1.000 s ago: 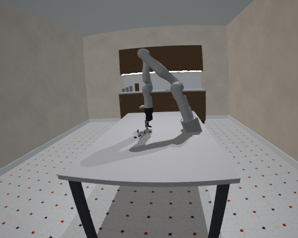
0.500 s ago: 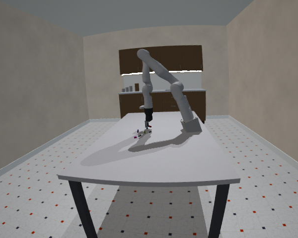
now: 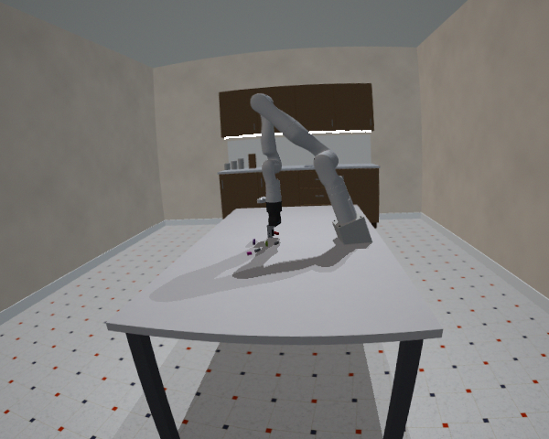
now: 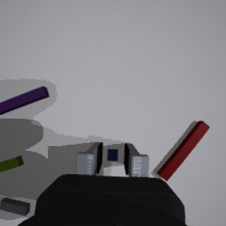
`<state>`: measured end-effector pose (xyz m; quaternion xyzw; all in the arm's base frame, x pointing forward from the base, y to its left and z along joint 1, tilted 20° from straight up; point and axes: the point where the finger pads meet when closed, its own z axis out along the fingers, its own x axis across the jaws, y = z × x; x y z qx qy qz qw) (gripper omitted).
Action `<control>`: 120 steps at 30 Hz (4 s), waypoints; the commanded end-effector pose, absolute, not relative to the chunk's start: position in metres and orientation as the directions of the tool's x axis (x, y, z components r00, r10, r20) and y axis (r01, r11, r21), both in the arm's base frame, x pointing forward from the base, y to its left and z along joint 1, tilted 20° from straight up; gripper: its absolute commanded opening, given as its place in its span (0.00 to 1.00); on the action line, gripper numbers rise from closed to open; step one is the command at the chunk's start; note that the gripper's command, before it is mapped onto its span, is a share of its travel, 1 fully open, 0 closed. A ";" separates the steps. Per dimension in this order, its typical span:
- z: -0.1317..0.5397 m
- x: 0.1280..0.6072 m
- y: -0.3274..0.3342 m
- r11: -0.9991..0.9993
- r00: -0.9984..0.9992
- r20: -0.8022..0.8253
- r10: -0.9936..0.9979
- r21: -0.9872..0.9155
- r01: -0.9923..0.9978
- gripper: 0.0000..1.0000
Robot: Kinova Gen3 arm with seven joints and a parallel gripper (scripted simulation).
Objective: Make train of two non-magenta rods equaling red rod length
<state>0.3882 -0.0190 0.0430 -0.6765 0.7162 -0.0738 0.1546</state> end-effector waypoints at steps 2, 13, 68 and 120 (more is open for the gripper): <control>0.041 0.388 -0.018 0.073 -0.036 -0.122 -0.992 -0.312 -0.947 0.54; 0.041 0.388 -0.018 0.073 -0.036 -0.122 -0.992 -0.312 -0.947 0.54; 0.041 0.388 -0.018 0.073 -0.036 -0.122 -0.992 -0.312 -0.947 0.24; 0.135 0.356 -0.029 0.073 -0.036 -0.122 -0.992 -0.312 -0.947 0.24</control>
